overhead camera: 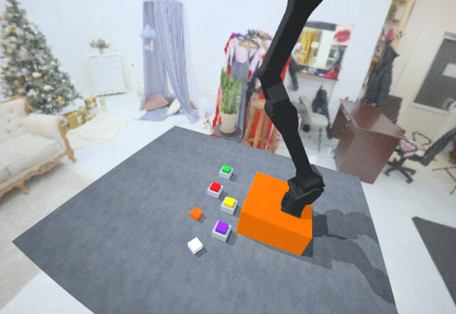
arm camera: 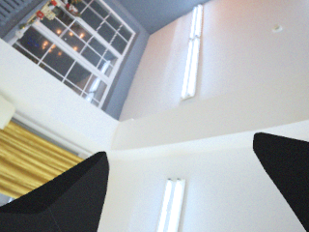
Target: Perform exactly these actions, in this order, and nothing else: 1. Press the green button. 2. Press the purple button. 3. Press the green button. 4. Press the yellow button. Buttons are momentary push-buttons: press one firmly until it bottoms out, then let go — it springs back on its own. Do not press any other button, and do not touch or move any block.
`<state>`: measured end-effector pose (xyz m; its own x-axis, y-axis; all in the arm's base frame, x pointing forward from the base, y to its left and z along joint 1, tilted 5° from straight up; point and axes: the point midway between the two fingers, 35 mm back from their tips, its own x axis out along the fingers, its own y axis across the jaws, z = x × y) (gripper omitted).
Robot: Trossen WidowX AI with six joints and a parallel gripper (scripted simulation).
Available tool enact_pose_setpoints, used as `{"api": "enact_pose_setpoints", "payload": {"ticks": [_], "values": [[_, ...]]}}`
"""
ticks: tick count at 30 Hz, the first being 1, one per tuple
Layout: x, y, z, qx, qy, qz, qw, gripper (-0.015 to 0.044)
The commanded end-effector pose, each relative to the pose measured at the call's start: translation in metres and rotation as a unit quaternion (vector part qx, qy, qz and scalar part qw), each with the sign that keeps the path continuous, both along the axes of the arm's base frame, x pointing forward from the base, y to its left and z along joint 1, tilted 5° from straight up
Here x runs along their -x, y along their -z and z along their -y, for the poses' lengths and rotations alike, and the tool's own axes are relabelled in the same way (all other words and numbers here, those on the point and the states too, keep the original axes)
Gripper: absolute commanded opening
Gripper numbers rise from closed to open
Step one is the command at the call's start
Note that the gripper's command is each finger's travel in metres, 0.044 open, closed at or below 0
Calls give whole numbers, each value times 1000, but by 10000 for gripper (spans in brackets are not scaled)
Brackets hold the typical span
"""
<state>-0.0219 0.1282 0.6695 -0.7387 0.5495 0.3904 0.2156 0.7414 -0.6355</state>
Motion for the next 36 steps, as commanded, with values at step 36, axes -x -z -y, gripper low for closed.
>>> {"api": "enact_pose_setpoints", "payload": {"ticks": [36], "values": [[-26, 282, 506, 126, -699, 470, 524, 400]]}}
